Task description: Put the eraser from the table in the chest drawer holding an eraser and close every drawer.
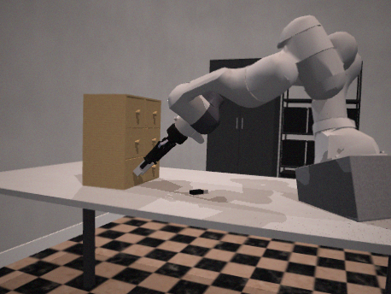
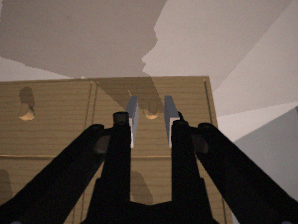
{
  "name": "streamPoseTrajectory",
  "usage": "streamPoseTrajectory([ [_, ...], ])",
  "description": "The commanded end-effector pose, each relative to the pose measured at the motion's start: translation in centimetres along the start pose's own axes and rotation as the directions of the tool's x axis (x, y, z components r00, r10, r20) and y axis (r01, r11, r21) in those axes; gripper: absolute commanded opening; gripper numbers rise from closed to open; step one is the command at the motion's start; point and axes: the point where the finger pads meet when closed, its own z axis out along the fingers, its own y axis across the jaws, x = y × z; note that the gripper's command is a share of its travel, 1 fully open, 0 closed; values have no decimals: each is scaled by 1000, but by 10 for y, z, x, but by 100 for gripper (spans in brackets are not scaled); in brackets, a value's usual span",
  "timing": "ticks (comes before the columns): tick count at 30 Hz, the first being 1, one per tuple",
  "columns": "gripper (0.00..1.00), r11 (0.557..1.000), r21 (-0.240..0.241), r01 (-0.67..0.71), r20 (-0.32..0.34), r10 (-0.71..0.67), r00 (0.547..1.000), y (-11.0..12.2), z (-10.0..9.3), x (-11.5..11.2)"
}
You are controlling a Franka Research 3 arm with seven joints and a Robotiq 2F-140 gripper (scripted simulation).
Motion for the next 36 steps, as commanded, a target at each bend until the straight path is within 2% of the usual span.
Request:
streamPoseTrajectory([
  [1, 20, 1000, 5, 5, 2, -5, 1000, -2, 0, -2],
  [6, 20, 1000, 5, 5, 2, -5, 1000, -2, 0, -2],
  [7, 8, 1000, 5, 5, 2, -5, 1000, -2, 0, -2],
  [36, 8, 1000, 5, 5, 2, -5, 1000, -2, 0, -2],
])
